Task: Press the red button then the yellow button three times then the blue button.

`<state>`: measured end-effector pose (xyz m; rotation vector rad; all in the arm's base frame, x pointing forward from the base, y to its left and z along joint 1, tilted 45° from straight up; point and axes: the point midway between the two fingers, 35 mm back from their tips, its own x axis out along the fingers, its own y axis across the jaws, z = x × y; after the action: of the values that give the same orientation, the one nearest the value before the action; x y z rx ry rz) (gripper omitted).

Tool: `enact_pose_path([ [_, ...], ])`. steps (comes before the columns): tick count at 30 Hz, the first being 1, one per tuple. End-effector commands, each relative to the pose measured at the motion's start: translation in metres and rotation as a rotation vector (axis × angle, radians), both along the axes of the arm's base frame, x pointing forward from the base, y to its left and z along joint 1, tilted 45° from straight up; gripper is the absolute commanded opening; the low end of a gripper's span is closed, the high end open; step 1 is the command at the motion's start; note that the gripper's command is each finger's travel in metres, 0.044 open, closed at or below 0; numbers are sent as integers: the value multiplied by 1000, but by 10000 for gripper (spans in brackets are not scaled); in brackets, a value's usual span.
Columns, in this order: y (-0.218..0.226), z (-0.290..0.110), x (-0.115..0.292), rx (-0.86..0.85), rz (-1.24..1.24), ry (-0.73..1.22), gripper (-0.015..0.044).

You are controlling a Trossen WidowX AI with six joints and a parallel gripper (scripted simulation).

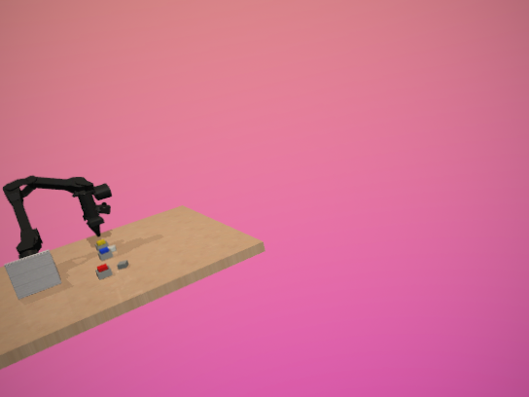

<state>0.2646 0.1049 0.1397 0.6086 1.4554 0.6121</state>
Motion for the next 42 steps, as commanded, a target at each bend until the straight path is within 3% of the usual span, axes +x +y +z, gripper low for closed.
enact_pose_path([
  [1, 3, -2, 0, 4, 7, -2, 20],
  [18, 22, -20, 0, 6, 7, -2, 20],
  [42, 15, -12, 1, 4, 8, -10, 20],
])
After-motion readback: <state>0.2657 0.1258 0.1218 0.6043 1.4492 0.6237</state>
